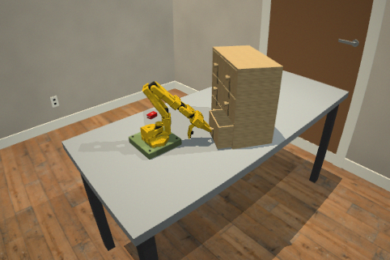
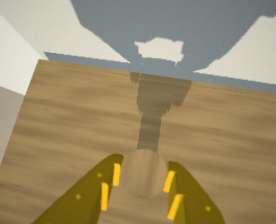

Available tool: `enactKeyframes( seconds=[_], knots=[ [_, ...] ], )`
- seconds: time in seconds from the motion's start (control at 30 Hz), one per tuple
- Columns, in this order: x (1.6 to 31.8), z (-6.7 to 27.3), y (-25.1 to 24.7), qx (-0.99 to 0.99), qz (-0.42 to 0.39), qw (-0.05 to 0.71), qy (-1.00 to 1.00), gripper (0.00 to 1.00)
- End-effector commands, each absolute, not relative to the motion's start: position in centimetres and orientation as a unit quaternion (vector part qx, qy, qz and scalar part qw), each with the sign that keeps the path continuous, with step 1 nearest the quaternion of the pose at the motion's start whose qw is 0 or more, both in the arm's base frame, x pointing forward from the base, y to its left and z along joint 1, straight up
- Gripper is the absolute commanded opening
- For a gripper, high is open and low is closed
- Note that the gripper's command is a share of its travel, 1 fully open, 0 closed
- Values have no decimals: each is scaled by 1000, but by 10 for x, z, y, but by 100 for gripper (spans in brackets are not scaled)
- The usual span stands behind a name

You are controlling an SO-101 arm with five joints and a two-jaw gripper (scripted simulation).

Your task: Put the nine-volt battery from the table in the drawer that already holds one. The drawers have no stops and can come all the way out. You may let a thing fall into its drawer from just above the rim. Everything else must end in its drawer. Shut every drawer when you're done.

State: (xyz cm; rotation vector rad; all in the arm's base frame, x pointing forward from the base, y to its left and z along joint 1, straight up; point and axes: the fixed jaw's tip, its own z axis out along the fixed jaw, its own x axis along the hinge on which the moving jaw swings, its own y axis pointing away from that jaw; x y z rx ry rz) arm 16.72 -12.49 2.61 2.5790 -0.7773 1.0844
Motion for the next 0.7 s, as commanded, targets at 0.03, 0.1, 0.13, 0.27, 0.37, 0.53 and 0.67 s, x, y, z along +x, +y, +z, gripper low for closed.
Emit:
enactKeyframes(
  seconds=[0.03, 0.1, 0.13, 0.27, 0.37, 0.53, 0.67],
  knots=[
    [160, 27, -126, 877, 370, 122, -282, 0],
    [160, 27, -126, 877, 370, 122, -282, 0],
    [160, 27, -126, 877, 370, 122, -282, 0],
    [159, 27, -126, 877, 370, 122, -282, 0],
    [159, 27, -126, 877, 370, 122, -282, 0],
    [159, 27, -126, 877, 370, 122, -282, 0],
    [159, 27, -126, 877, 370, 122, -282, 0]
  ],
)
